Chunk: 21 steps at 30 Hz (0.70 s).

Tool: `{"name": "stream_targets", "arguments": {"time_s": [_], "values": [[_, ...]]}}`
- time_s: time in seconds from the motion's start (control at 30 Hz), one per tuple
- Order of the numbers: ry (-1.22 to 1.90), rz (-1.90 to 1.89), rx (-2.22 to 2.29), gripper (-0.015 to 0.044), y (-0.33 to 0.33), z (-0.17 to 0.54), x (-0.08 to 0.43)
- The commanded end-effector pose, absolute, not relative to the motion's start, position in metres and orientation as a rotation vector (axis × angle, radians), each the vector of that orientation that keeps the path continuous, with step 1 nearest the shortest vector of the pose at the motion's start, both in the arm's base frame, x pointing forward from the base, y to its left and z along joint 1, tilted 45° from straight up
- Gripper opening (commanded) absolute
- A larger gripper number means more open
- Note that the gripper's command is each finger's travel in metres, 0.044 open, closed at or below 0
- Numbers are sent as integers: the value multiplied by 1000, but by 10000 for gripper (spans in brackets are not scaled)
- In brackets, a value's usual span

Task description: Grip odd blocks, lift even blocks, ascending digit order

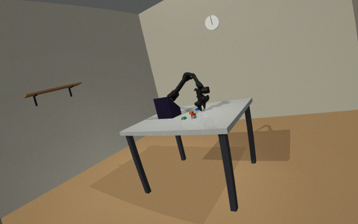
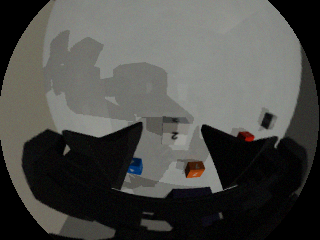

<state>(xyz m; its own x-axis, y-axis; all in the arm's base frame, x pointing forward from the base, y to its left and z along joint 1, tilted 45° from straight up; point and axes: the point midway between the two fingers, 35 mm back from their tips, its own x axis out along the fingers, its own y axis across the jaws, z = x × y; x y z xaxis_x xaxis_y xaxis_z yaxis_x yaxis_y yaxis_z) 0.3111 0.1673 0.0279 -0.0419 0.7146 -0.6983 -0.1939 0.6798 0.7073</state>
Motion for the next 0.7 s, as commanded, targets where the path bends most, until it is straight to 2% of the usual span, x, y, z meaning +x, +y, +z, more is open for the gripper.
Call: {"name": "stream_targets", "arguments": {"time_s": [0.0,0.27,0.67], "values": [[1441,772,467,321,168,26,310],[1441,772,467,120,168,26,310],[1441,772,467,120,168,26,310]]}}
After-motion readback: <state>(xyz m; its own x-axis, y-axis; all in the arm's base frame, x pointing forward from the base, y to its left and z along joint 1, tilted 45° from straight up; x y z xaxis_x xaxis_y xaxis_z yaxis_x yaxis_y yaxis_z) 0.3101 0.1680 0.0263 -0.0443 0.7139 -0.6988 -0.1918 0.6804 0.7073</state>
